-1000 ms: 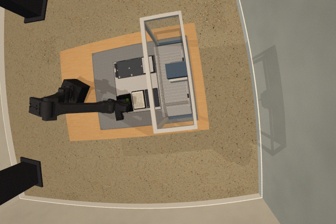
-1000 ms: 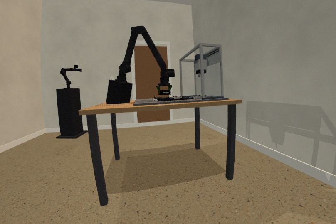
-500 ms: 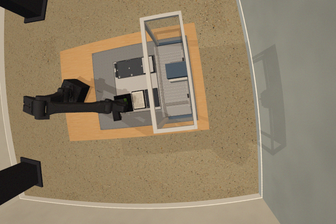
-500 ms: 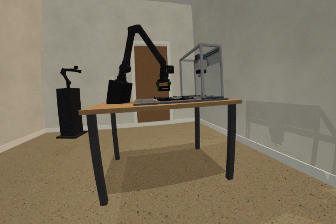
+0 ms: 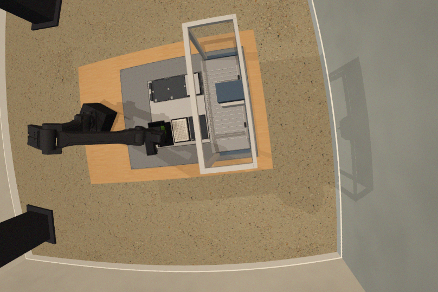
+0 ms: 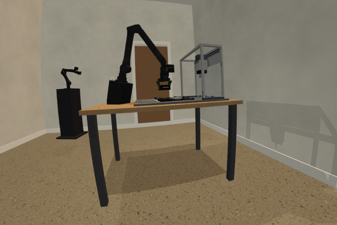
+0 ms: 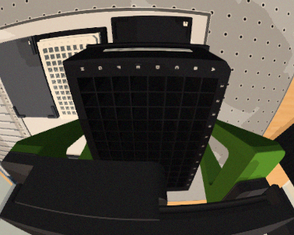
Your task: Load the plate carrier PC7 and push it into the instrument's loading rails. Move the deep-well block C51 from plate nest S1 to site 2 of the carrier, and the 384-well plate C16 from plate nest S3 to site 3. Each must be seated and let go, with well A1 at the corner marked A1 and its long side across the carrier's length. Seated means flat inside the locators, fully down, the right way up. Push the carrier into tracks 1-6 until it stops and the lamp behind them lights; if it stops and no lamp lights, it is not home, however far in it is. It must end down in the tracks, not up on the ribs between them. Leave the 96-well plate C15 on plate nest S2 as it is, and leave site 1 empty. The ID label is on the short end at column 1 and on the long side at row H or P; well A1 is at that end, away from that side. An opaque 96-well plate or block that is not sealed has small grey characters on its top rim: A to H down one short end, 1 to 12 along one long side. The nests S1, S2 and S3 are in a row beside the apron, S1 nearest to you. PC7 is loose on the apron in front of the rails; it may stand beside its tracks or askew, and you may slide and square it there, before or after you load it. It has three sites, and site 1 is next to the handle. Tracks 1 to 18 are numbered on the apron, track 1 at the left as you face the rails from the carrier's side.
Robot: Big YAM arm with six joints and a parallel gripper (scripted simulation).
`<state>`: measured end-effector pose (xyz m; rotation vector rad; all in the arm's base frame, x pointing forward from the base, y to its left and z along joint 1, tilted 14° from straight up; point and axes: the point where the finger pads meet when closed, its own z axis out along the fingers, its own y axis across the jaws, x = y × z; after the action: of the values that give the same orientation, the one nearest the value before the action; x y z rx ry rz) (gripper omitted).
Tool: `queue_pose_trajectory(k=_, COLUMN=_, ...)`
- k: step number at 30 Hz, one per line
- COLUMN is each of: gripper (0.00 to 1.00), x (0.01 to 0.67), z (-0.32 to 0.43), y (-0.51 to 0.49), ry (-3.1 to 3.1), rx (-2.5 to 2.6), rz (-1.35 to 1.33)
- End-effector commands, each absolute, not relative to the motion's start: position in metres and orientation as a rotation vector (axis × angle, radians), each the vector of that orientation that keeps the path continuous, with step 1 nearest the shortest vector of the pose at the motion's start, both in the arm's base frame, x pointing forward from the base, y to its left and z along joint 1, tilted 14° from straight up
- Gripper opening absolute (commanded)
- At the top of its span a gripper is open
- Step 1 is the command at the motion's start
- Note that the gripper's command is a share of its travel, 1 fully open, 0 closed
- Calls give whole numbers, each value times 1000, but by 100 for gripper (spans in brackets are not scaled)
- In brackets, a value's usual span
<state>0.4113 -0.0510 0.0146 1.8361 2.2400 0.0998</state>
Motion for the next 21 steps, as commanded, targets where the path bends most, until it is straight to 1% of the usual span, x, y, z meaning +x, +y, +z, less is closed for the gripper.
queue_pose_trajectory(k=1, gripper=0, x=432, z=24, y=-33, ry=2213, rx=1845, rz=123)
queue_pose_trajectory(k=21, gripper=0, x=447, z=20, y=41, ry=2214, rx=1845, rz=129)
